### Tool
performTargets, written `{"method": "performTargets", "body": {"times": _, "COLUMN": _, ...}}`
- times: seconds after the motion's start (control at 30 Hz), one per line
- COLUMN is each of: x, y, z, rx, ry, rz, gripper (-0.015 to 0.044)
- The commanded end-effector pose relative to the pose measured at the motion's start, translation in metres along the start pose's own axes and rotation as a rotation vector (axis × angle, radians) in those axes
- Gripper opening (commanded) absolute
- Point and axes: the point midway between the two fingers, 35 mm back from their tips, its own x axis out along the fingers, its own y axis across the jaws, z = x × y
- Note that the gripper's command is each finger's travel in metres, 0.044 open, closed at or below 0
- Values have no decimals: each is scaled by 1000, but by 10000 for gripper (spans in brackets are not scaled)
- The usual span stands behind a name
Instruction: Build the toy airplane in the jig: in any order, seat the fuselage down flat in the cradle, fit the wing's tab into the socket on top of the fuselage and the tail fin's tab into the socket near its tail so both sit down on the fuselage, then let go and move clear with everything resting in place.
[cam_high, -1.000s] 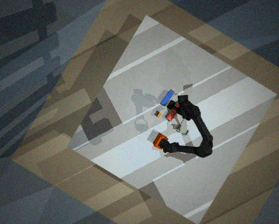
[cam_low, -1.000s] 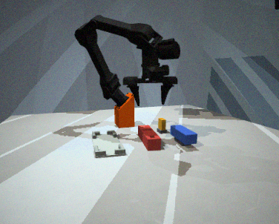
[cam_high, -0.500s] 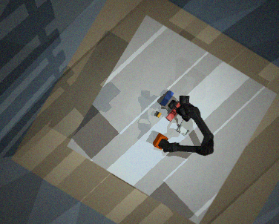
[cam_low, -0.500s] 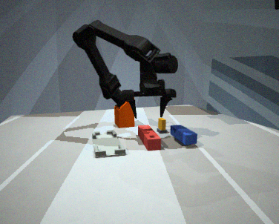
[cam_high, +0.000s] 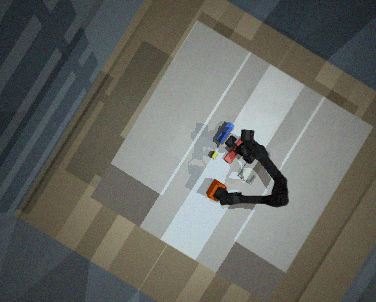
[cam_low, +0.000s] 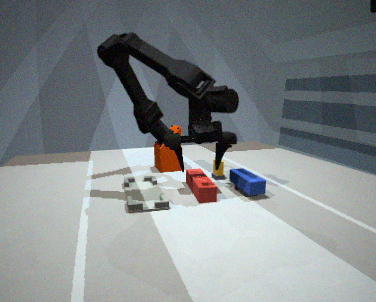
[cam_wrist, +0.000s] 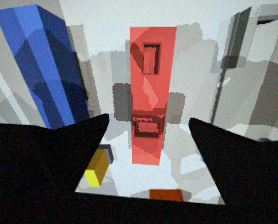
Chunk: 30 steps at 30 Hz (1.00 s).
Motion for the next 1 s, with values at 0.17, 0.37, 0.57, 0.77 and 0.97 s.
{"method": "performTargets", "body": {"times": 0.17, "x": 16, "y": 0, "z": -1, "rx": -10, "ry": 4, "rz": -7, "gripper": 440}}
{"method": "performTargets", "body": {"times": 0.37, "x": 25, "y": 0, "z": -1, "rx": -10, "ry": 4, "rz": -7, "gripper": 440}}
{"method": "performTargets", "body": {"times": 0.57, "x": 35, "y": 0, "z": -1, "rx": -10, "ry": 4, "rz": -8, "gripper": 440}}
{"method": "performTargets", "body": {"times": 0.77, "x": 44, "y": -1, "z": -2, "rx": -10, "ry": 4, "rz": -9, "gripper": 440}}
{"method": "performTargets", "body": {"times": 0.97, "x": 50, "y": -1, "z": -2, "rx": -10, "ry": 4, "rz": -10, "gripper": 414}}
